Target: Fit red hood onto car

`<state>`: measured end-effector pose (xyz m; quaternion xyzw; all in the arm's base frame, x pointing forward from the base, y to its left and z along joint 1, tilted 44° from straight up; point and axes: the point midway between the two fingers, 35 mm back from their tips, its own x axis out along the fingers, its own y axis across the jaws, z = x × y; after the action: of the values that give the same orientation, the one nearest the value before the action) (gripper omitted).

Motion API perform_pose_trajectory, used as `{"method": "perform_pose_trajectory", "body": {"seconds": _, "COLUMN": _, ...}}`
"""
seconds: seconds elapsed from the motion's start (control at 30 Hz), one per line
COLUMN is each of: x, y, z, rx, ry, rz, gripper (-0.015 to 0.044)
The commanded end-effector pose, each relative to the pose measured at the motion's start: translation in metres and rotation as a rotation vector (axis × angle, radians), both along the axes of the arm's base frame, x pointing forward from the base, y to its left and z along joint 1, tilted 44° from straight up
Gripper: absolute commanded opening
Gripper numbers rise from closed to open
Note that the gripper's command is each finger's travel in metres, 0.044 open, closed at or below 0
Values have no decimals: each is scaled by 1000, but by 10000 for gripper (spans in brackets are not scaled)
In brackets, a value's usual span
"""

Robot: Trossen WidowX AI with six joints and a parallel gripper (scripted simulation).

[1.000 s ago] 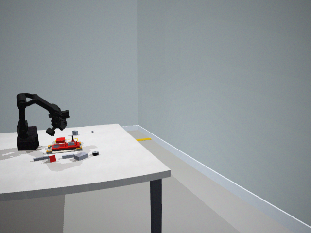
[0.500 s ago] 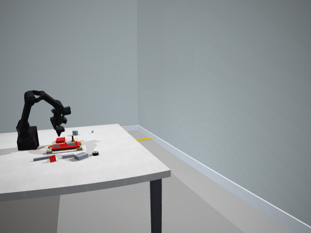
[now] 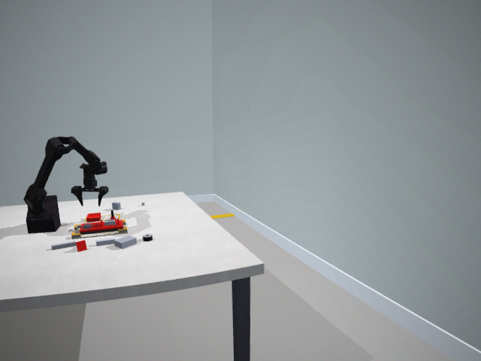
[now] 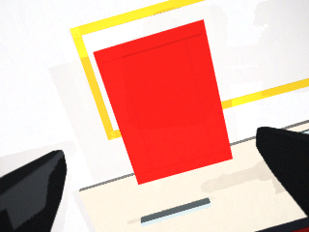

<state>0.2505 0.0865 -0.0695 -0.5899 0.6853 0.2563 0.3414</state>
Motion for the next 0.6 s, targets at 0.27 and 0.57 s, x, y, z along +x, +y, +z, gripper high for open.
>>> {"method": "perform_pose_trajectory", "body": {"seconds": 0.27, "x": 6, "y": 7, "z": -1, "rx": -52, "ry": 93, "rz": 183, "gripper": 440}}
{"method": "perform_pose_trajectory", "body": {"seconds": 0.57, "x": 7, "y": 4, "z": -4, "rx": -52, "ry": 93, "rz": 184, "gripper": 440}}
